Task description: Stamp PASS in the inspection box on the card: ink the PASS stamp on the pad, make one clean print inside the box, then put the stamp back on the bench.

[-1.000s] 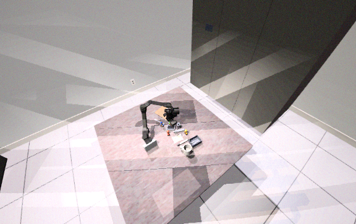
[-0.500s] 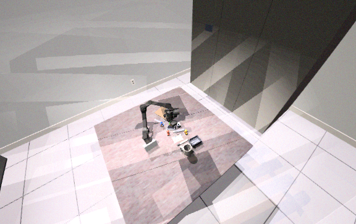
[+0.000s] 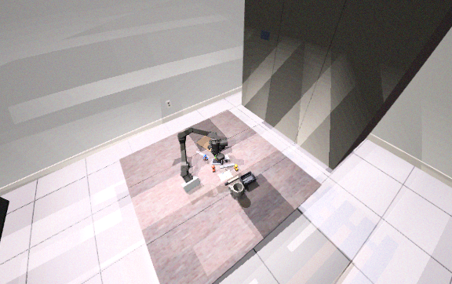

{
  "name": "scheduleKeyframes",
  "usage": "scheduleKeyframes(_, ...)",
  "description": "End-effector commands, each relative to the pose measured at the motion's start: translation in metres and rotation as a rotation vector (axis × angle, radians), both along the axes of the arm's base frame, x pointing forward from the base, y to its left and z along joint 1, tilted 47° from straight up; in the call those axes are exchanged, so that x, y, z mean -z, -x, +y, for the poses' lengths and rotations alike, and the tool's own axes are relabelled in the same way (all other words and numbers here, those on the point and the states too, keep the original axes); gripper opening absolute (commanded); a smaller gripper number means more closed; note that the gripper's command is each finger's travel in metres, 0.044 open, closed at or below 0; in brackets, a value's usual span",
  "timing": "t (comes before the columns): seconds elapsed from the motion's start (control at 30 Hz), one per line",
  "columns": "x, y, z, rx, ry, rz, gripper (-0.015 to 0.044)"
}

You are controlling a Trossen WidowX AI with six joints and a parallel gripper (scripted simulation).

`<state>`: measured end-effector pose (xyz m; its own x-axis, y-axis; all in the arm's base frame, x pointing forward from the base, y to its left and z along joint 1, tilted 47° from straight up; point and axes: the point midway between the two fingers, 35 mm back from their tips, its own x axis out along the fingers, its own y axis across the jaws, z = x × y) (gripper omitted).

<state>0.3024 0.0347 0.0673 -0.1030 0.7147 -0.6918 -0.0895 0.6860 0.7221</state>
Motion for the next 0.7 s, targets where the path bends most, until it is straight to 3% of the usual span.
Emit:
scheduleKeyframes(0.0,0.0017,0.0004,0.0027,0.003,-0.003,0.001,0.0000)
scheduleKeyframes(0.67,0.0102,0.0024,0.0125,0.003,-0.005,0.000,0.0000)
